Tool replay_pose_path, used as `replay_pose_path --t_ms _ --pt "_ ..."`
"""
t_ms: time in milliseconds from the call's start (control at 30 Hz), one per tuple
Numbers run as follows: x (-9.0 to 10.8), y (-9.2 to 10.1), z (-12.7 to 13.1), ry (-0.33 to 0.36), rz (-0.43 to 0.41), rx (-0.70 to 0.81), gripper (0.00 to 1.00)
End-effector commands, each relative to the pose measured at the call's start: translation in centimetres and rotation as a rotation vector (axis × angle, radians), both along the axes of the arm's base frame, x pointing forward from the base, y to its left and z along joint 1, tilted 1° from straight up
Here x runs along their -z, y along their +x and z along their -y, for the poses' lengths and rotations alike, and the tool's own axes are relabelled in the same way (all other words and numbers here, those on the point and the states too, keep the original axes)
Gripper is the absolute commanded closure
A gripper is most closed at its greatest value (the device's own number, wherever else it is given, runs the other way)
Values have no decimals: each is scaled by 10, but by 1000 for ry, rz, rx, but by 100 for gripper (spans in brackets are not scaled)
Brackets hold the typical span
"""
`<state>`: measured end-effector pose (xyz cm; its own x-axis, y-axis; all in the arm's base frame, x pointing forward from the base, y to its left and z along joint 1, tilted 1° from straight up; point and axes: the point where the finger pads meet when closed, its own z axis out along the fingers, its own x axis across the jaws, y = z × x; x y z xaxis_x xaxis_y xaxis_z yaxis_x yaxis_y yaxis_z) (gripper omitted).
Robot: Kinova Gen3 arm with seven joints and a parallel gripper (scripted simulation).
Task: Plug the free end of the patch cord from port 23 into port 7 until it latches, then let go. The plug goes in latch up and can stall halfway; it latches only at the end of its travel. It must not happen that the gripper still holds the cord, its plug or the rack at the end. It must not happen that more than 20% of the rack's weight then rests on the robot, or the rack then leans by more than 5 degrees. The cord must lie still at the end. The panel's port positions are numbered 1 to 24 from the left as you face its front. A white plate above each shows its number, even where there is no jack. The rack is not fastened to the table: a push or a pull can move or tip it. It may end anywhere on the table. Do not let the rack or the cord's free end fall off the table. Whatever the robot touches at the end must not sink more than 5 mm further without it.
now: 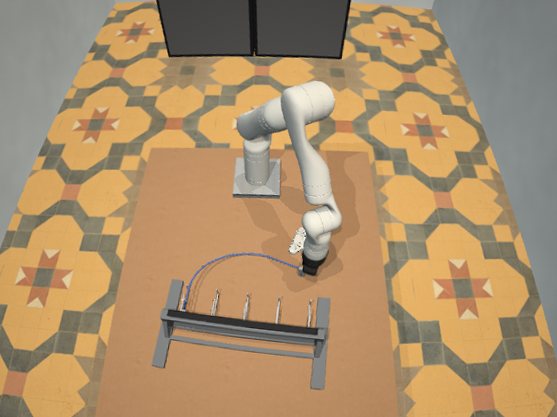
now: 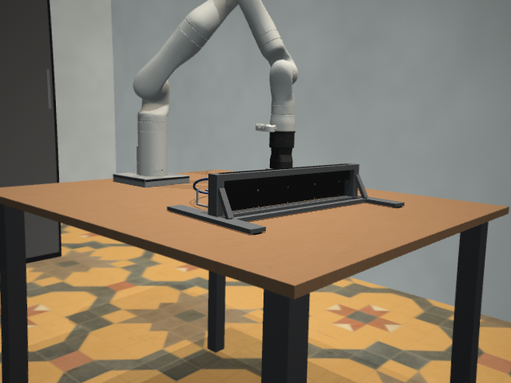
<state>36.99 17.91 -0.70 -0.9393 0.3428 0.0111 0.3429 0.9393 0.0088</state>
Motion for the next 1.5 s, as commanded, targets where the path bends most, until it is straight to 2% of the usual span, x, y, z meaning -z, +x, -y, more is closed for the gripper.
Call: replay_pose_path --t_ms 0,833,867,1467 --pt "1 -1 -1 5 0 7 27" --pt "1 -1 -1 5 0 9 27" --pt "1 -1 -1 5 0 9 100" --pt "1 -1 -1 5 0 11 100"
